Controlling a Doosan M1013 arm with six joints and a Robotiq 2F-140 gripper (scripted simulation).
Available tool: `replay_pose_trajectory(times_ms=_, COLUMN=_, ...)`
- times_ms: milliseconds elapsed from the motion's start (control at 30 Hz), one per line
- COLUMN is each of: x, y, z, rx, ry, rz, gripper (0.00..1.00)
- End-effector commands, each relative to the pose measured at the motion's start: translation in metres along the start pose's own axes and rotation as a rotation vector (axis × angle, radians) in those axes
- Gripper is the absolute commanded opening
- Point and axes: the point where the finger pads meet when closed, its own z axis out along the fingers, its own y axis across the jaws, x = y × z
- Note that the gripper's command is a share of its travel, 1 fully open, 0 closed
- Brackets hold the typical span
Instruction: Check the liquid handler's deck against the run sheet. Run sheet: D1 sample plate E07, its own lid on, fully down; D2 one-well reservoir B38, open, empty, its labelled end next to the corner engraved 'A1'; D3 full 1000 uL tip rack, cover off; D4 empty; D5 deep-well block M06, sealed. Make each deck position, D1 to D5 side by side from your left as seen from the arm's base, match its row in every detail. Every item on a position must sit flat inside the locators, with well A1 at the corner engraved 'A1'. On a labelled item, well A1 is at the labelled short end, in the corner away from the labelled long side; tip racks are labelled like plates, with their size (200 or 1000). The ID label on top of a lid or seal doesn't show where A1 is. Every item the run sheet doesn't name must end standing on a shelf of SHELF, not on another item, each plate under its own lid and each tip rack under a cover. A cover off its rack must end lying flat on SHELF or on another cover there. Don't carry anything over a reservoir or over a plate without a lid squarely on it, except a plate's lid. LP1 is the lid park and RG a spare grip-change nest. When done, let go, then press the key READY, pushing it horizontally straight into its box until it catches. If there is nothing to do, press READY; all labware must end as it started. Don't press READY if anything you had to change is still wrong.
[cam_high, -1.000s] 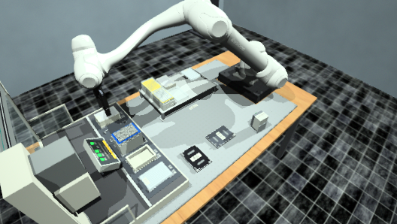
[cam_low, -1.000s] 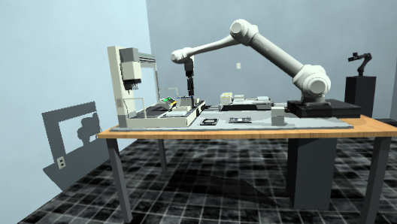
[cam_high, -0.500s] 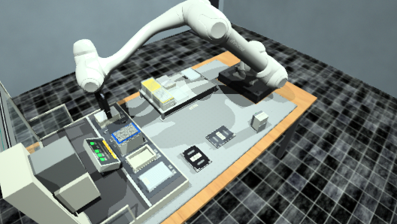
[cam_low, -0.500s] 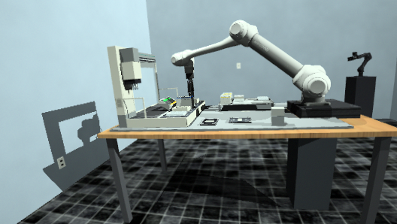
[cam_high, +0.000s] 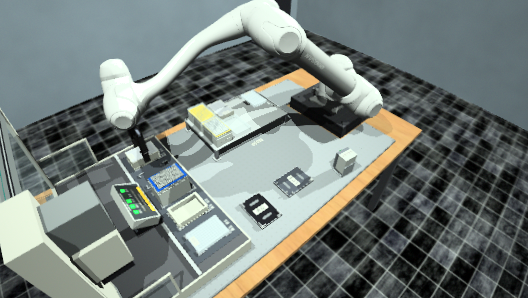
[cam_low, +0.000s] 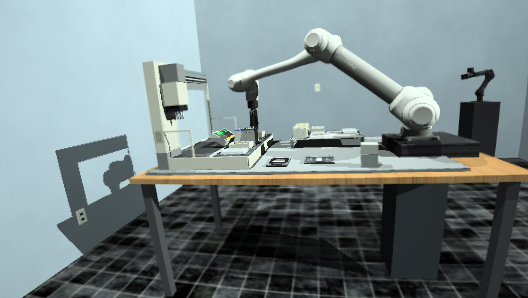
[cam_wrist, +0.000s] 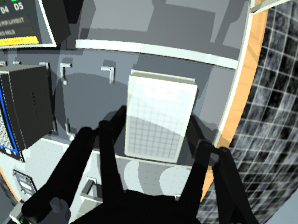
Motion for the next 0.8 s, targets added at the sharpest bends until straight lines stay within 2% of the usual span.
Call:
replay_pose_trajectory(times_ms=0, x=0.001, y=0.000, z=-0.001, rx=0.000, ry=0.002, rz=0.000, gripper=0.66)
replay_pose_trajectory(times_ms=267, x=0.001, y=0.000, z=0.012, rx=0.000, ry=0.002, rz=0.000, gripper=0.66)
replay_pose_trajectory(times_ms=633, x=0.001, y=0.000, z=0.012, rx=0.000, ry=0.002, rz=0.000, gripper=0.66)
replay_pose_trajectory(times_ms=667, x=0.001, y=0.000, z=0.012, rx=0.000, ry=0.002, rz=0.000, gripper=0.10)
replay_pose_trajectory(times_ms=767, x=0.001, y=0.000, z=0.012, rx=0.000, ry=0.002, rz=0.000, gripper=0.10)
